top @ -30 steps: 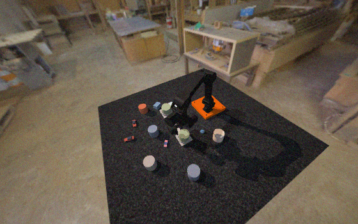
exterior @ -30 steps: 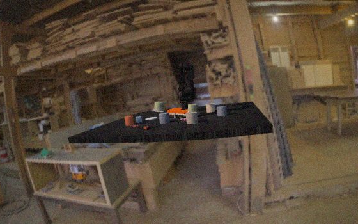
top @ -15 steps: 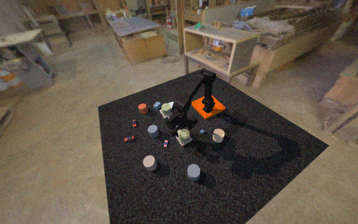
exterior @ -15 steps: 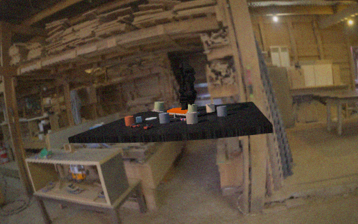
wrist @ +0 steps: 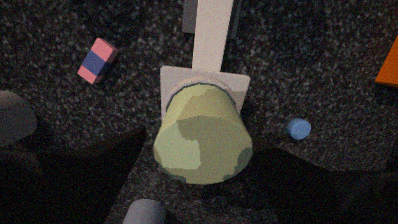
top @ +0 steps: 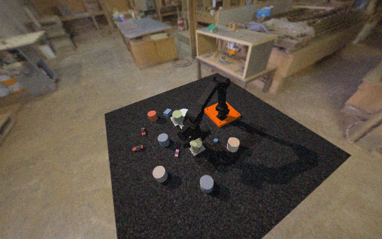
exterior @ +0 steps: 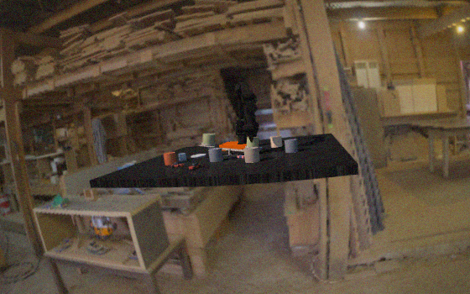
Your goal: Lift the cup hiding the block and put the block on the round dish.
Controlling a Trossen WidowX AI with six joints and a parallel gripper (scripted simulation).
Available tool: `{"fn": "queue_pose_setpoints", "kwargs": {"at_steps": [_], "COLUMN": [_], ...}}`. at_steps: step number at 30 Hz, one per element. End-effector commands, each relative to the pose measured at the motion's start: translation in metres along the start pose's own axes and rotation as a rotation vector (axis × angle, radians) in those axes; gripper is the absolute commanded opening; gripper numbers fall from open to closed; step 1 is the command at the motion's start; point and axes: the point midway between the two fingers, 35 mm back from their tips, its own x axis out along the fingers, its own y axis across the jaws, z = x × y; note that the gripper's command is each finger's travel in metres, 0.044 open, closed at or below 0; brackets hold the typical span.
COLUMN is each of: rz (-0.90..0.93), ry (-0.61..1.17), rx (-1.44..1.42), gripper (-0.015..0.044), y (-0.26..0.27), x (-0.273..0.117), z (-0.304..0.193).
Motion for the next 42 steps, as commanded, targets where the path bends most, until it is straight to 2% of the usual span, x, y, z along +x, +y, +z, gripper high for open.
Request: {"fn": "queue_pose_setpoints", "kwargs": {"at_steps": [1,11,14,23,34,42], "rz": [-0.006,-0.006,-0.006,-0.006,-0.006,-0.006], "ry": [-0.006,-0.006,-0.006,-0.006,-0.006,-0.006], "rx": [0.005,0.005,0.005,0.005,0.005,0.005], "gripper": [0.0440,0.0440,0.0361,0.0301,0.0012,0.0000], "y": [-0.002,-0.003,-0.003,-0.003,-0.001,0.001], "x": [0.010,0.023,0.023,0.023,0.014,0.004], "z": [0.001,0.002,0.002,0.002,0.001,0.000]}}
